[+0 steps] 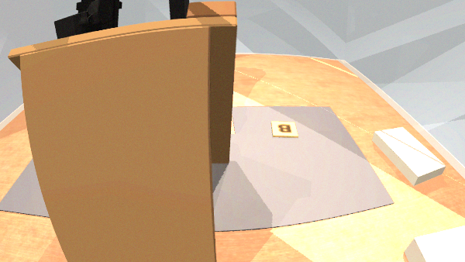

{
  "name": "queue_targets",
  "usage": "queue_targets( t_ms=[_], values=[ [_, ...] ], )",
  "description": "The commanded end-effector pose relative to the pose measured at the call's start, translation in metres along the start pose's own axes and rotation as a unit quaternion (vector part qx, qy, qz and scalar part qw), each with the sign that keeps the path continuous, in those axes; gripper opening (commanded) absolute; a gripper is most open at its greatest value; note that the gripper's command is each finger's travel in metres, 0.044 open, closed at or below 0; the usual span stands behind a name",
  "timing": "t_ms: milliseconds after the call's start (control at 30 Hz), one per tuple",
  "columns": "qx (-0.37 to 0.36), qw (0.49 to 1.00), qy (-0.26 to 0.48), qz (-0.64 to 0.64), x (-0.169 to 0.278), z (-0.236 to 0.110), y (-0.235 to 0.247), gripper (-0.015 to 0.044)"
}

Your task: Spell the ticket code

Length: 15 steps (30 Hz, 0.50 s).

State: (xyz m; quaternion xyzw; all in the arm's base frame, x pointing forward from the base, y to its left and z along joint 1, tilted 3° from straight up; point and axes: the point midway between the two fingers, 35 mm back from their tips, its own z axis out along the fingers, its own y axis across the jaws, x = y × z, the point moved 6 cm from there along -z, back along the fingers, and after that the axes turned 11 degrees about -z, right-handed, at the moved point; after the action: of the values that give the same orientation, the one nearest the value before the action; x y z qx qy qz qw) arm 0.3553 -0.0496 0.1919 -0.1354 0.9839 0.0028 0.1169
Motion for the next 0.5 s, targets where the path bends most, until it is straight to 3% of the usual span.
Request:
queue_targets(
  t_ms=[0, 467],
  values=[
    [0.002, 1.000, 0.003, 0.002, 0.0004, -0.0009, 0.0015, 0.0000],
    [0.002, 1.000, 0.003, 0.002, 0.0000, -0.0013, 0.0062, 0.0000]
  ],
)
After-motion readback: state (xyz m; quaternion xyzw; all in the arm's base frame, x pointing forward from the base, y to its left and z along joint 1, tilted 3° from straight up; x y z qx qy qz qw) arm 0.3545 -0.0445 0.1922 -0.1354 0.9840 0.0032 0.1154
